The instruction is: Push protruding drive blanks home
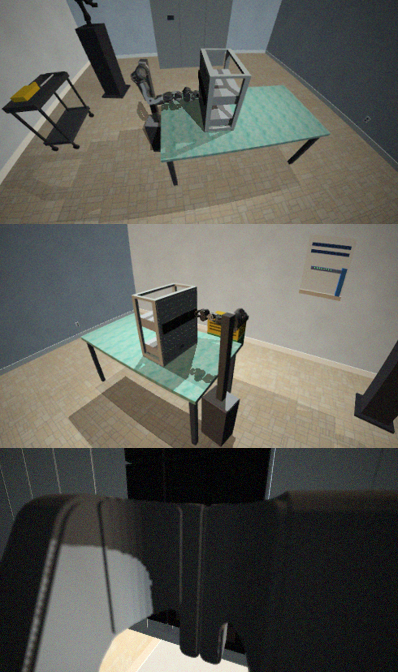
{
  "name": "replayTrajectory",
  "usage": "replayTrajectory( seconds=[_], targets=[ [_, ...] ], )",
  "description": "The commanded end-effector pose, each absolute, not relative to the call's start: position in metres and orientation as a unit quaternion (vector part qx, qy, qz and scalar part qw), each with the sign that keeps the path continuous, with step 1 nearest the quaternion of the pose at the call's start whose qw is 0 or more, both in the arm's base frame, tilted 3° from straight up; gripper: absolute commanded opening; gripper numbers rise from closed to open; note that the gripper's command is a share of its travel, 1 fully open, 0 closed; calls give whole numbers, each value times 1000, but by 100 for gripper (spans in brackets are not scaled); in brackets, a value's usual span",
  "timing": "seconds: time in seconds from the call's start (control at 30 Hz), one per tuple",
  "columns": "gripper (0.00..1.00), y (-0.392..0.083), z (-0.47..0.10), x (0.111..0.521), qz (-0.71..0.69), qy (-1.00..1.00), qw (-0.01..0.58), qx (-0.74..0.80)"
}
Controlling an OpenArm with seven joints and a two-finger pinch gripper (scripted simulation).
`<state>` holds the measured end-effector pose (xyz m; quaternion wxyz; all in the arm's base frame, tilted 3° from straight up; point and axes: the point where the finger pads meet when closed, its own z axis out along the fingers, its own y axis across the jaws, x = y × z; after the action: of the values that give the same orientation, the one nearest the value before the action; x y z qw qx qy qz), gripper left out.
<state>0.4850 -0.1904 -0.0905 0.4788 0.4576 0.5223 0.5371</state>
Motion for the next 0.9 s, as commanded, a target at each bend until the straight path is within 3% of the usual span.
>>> replayTrajectory(
  seconds=[0.0, 0.87],
  targets=[
    [0, -189, -86, 485, 541, 520, 482, 453],
    [0, -188, -85, 503, 540, 521, 481, 454]
  ],
)
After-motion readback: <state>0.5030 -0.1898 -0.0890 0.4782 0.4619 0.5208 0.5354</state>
